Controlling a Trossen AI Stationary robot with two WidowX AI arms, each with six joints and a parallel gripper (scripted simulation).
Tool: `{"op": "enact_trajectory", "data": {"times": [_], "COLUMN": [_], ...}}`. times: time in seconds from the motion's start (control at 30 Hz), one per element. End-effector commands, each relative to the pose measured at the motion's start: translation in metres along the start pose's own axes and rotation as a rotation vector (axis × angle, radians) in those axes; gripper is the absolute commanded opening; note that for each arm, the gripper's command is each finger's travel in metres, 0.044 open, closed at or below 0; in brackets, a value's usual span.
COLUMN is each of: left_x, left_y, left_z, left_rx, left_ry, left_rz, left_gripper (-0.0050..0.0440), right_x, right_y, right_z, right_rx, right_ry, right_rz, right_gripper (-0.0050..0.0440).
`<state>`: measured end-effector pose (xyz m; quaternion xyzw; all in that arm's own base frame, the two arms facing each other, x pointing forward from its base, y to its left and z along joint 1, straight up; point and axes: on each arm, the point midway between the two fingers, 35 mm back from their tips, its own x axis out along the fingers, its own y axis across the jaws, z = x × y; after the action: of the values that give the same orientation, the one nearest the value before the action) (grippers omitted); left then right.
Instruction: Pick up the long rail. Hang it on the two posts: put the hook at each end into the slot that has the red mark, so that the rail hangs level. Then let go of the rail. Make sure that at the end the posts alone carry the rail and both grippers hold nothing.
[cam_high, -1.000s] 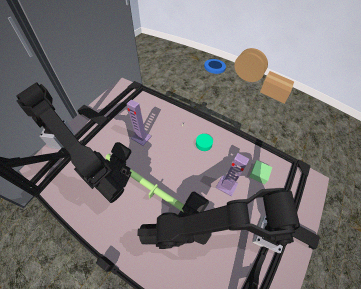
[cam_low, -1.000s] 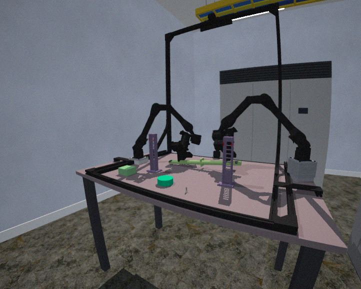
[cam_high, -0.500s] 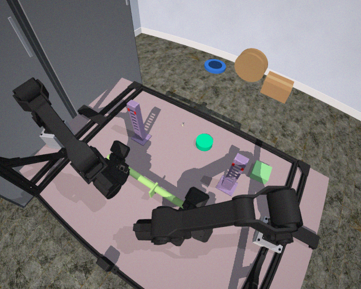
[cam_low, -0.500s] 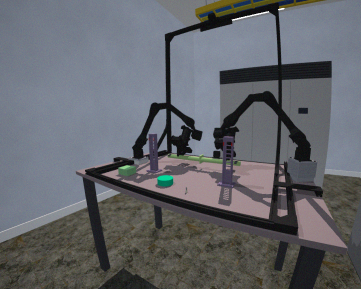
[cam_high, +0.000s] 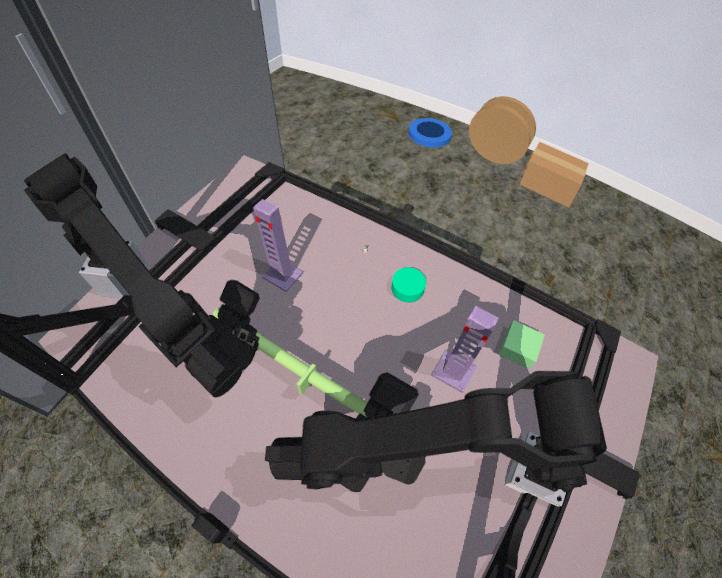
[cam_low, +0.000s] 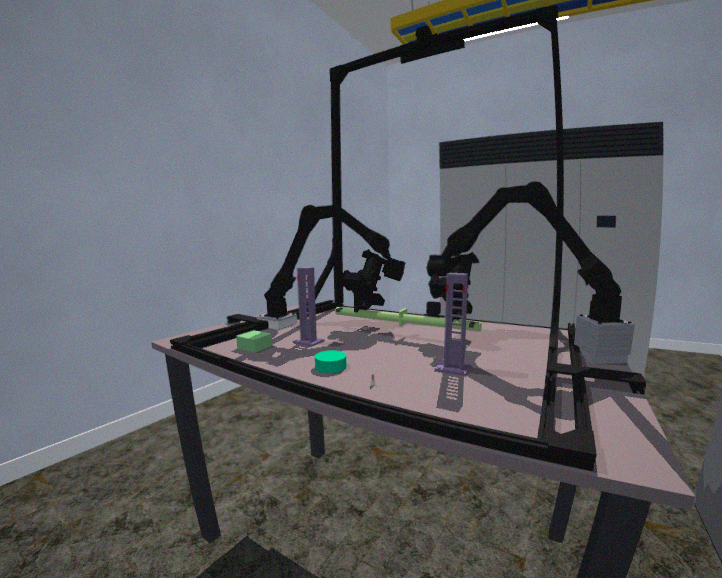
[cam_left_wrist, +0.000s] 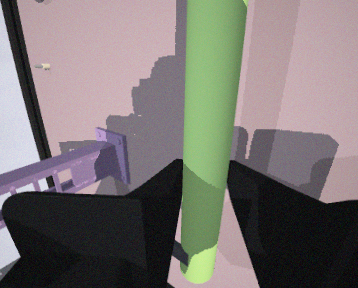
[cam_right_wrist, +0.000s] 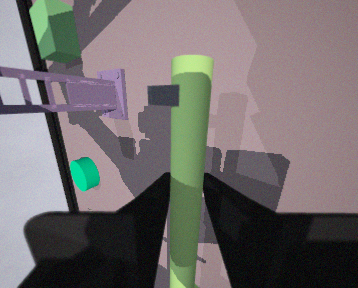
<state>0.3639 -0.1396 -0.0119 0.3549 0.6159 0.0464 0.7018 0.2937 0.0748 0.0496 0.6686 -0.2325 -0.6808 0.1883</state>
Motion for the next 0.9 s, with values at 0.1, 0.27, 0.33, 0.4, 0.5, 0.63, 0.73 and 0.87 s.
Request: {"op": "enact_trajectory", "data": {"times": [0.1, 0.27, 0.33, 0.4, 0.5, 0.63, 0.73, 0.87], "left_x": [-0.0009, -0.0008, -0.0008, -0.0008, -0.0008, -0.0008, -0.0008, -0.0008], "left_y": [0.0006, -0.0002, -0.0002, -0.0002, -0.0002, -0.0002, -0.0002, -0.0002], "left_z": [-0.0002, 0.0002, 0.0002, 0.0002, 0.0002, 0.0002, 0.0002, 0.0002], "left_rx": [0.0, 0.0, 0.0, 0.0, 0.0, 0.0, 0.0, 0.0], "left_ry": [0.0, 0.0, 0.0, 0.0, 0.0, 0.0, 0.0, 0.0], "left_rz": [0.034, 0.065, 0.065, 0.065, 0.065, 0.065, 0.065, 0.065], "left_gripper": [0.0, 0.0, 0.0, 0.0, 0.0, 0.0, 0.0, 0.0], "right_x": [-0.0011, -0.0011, -0.0011, -0.0011, -0.0011, -0.0011, -0.0011, -0.0011], "right_y": [0.0004, -0.0004, -0.0004, -0.0004, -0.0004, -0.0004, -0.0004, -0.0004], "right_z": [0.0002, 0.0, 0.0, 0.0, 0.0, 0.0, 0.0, 0.0], "right_rx": [0.0, -0.003, -0.003, -0.003, -0.003, -0.003, -0.003, -0.003], "right_ry": [-0.008, -0.014, -0.014, -0.014, -0.014, -0.014, -0.014, -0.014], "right_rz": [0.025, 0.049, 0.049, 0.049, 0.049, 0.049, 0.049, 0.049], "right_gripper": [0.0, 0.0, 0.0, 0.0, 0.0, 0.0, 0.0, 0.0]}}
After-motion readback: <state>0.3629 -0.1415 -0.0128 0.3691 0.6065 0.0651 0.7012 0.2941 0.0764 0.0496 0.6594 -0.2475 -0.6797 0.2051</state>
